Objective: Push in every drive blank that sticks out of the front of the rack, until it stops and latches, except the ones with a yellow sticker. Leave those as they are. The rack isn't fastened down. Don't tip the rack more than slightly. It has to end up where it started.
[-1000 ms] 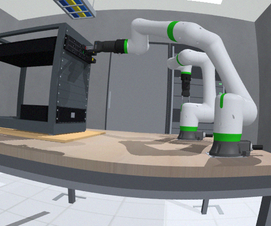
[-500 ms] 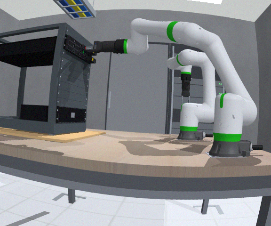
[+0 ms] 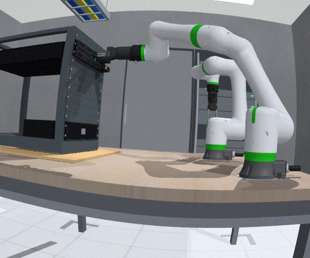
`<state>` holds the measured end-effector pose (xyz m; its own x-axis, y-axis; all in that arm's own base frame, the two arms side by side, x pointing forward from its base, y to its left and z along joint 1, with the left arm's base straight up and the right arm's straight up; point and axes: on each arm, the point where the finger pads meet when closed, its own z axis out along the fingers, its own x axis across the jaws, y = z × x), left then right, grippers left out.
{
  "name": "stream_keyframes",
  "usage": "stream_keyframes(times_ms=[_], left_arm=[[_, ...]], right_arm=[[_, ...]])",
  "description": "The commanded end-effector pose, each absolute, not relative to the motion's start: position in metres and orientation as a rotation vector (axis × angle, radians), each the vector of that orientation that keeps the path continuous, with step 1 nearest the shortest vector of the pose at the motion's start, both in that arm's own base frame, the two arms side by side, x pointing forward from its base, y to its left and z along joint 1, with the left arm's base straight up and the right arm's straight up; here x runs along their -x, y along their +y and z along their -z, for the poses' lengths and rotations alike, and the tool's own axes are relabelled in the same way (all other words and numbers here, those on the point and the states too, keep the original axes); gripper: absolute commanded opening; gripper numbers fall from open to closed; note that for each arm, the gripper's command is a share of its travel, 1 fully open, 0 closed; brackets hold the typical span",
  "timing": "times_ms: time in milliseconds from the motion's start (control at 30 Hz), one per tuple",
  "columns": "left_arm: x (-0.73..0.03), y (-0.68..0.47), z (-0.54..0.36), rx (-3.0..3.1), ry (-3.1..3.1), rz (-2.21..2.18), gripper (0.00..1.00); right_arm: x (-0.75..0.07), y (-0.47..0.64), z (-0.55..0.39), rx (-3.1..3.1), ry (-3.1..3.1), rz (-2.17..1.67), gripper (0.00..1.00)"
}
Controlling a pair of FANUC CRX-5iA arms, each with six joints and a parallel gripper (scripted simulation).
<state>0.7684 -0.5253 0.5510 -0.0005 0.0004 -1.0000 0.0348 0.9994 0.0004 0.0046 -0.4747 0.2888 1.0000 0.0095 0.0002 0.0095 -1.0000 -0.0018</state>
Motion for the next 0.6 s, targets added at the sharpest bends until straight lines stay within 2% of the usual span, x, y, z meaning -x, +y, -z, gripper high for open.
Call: stream_keyframes(times_ms=[0,567], left_arm=[[-0.768,-0.5249,-0.5534,-0.026,1.569,0.029,0.0],[-0.771,-0.525,-0.5534,-0.026,1.569,0.029,0.0]], right_arm=[[-0.0045,-0.475,-0.2897,3.142,-0.015,0.0,1.0],[-0.0045,-0.475,-0.2897,3.142,-0.015,0.0,1.0]])
